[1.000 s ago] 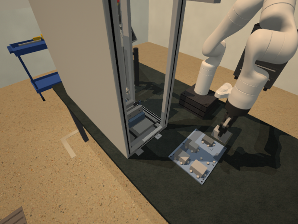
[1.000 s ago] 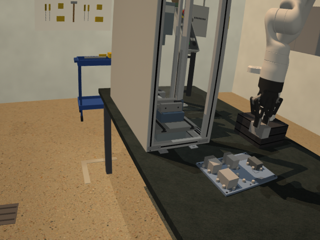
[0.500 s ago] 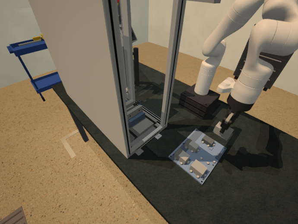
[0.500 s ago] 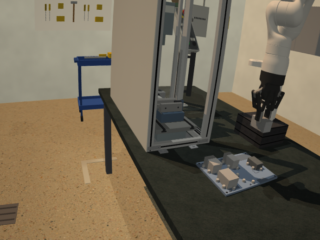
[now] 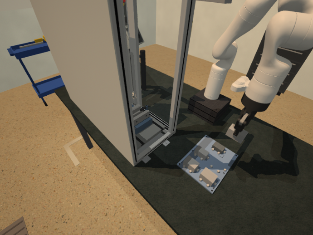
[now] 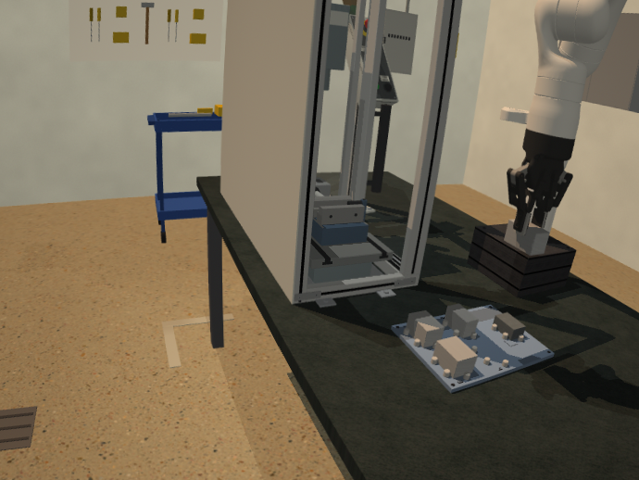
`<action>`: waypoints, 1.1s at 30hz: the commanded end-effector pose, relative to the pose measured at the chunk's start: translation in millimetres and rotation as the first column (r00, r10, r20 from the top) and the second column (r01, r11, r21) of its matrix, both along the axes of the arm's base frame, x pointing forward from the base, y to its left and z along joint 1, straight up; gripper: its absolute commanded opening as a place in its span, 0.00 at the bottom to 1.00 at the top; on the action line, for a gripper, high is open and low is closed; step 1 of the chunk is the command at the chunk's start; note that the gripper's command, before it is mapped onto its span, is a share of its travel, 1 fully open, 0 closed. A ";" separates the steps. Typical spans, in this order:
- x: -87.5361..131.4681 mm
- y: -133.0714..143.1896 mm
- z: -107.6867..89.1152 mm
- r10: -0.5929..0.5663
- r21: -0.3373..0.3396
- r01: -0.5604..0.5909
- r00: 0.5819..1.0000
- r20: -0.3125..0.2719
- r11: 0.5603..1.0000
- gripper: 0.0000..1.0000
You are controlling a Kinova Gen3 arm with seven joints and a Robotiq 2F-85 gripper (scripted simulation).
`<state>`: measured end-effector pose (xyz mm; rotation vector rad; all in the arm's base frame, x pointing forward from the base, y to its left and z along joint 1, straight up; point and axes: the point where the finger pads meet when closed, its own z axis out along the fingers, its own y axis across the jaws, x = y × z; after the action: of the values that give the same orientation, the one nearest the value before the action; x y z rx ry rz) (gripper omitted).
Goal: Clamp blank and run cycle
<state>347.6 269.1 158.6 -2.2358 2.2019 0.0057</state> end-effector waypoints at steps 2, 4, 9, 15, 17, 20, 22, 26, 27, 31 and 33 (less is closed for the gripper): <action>-44.8 -0.6 0.6 0.000 0.001 0.000 1.000 0.001 1.000 0.10; -44.8 -0.6 0.6 0.000 0.001 0.000 1.000 0.001 1.000 0.10; -44.8 -0.6 0.6 0.000 0.001 0.000 1.000 0.001 1.000 0.10; -54.7 -0.8 0.6 0.000 0.001 0.000 1.000 0.001 1.000 0.10; -74.6 -1.1 0.6 0.000 0.001 0.000 1.000 0.001 1.000 0.10; -94.6 -1.5 0.6 0.000 0.001 0.000 1.000 0.001 1.000 0.10; -94.6 -1.5 0.6 0.000 0.001 0.000 1.000 0.001 1.000 0.10; -94.6 -1.5 0.6 0.000 0.001 0.000 1.000 0.001 1.000 0.10; -94.6 -1.5 0.6 0.000 0.001 0.000 1.000 0.001 1.000 0.10; -94.6 -1.5 0.6 0.000 0.001 0.000 1.000 0.001 1.000 0.10; -114.5 -1.8 0.5 0.000 0.001 0.000 1.000 0.000 1.000 0.10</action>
<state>251.1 267.3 158.7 -2.2356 2.2021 0.0055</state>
